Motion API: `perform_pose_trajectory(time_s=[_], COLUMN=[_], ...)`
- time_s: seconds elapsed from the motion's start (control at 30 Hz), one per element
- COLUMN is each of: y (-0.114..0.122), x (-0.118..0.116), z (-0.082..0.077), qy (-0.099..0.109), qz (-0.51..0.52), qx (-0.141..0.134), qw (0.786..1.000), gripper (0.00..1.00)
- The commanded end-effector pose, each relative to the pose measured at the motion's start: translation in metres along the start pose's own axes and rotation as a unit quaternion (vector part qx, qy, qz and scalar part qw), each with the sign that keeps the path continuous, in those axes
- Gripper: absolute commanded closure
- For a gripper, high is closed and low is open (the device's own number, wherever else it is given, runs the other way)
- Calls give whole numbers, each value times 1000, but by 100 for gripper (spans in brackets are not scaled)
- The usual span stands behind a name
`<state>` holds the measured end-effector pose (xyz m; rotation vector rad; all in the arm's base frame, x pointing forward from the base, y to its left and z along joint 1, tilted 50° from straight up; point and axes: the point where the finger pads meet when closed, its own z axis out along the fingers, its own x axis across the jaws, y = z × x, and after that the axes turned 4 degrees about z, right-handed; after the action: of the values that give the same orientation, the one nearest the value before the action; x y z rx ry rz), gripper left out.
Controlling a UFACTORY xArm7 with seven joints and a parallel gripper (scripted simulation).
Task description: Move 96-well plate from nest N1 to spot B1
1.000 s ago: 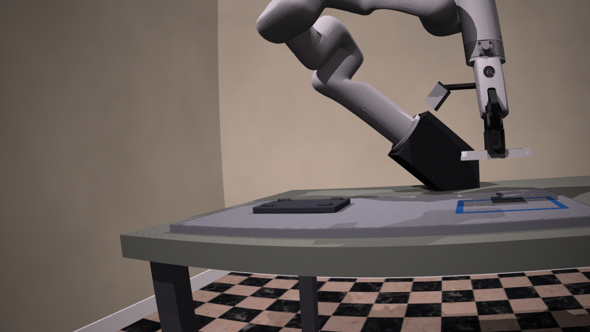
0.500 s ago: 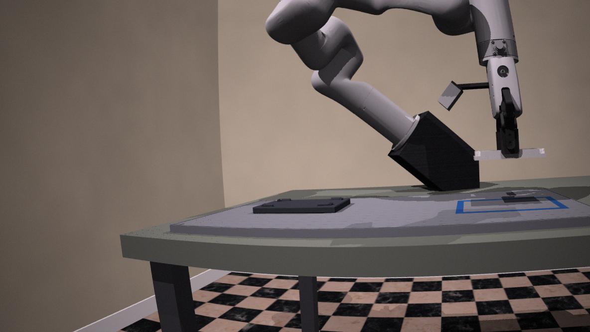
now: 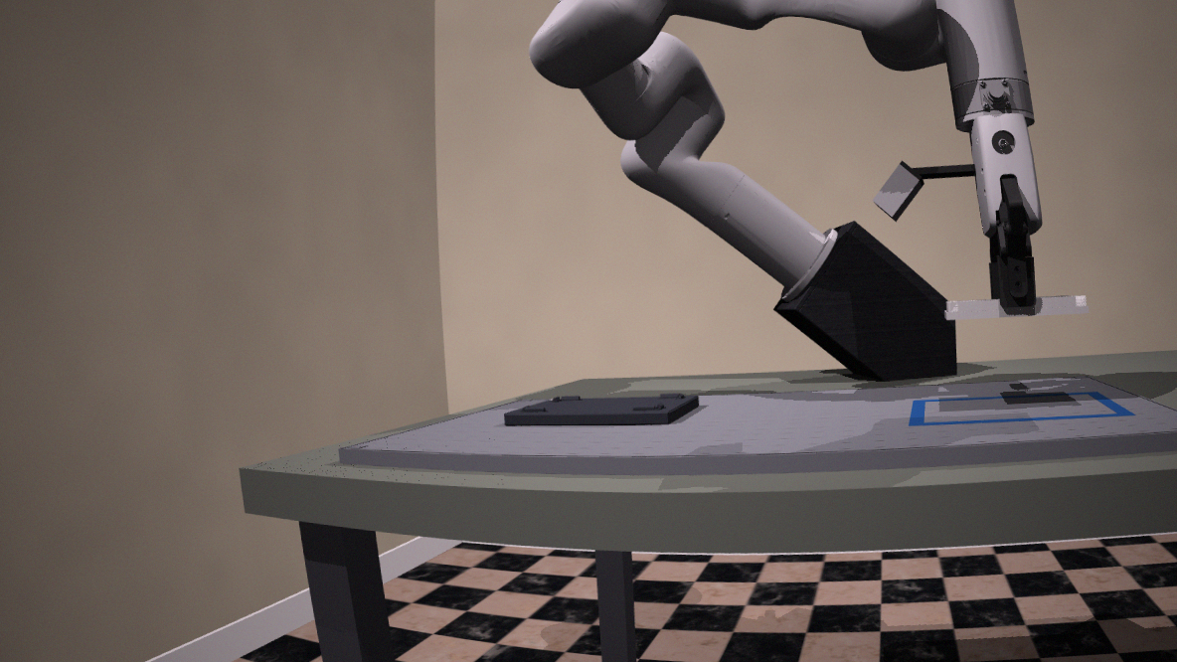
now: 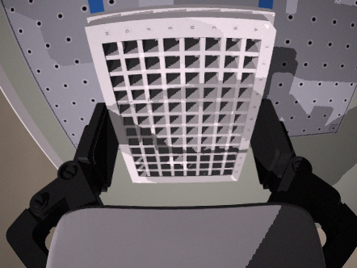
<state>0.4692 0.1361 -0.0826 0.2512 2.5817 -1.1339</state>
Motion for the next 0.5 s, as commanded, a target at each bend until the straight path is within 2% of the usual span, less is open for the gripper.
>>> perform_pose_trajectory(time_s=[0.0, 0.47], y=[1, 1], x=[0, 0], z=[-3, 1], qy=[-1, -1], qz=[0, 0], qx=[-2, -2], qw=[1000, 1000], gripper=[100, 100])
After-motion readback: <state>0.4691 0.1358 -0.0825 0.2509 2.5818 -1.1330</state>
